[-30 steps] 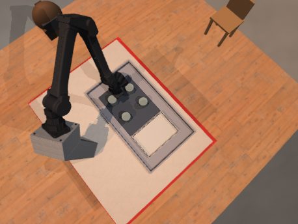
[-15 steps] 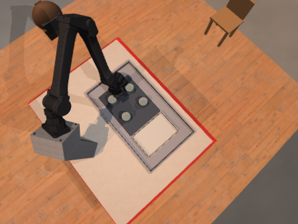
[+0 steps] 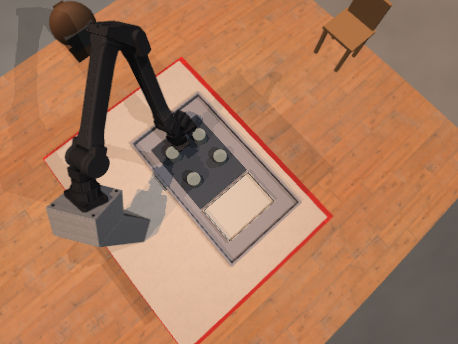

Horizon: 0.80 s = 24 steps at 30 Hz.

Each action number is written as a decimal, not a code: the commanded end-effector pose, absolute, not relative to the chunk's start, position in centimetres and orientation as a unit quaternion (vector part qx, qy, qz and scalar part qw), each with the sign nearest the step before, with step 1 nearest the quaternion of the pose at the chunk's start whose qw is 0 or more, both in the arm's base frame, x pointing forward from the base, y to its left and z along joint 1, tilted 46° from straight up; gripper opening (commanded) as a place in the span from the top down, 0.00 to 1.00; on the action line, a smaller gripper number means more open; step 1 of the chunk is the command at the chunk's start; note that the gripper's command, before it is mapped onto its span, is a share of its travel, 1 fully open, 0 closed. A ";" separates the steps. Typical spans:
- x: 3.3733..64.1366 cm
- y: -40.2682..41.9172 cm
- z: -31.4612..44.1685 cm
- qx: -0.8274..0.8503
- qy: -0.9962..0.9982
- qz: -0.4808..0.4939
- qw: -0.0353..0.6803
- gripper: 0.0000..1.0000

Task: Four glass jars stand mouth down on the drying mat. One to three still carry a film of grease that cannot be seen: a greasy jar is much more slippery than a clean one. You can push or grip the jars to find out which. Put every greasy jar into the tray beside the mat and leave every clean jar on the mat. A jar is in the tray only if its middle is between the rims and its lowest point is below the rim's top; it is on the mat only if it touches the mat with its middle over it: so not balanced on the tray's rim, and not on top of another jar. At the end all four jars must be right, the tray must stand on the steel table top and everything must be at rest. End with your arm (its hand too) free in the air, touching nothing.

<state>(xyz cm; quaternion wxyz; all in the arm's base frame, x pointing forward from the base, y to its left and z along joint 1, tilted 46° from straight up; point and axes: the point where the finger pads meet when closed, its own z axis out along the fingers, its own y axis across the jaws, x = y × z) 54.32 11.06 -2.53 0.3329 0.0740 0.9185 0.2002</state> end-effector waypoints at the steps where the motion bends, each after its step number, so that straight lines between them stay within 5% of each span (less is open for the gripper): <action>1: 53.7 11.4 -2.5 0.076 0.918 0.202 0.333 1.00; 24: 53.5 11.4 -2.7 0.076 0.918 0.202 0.333 1.00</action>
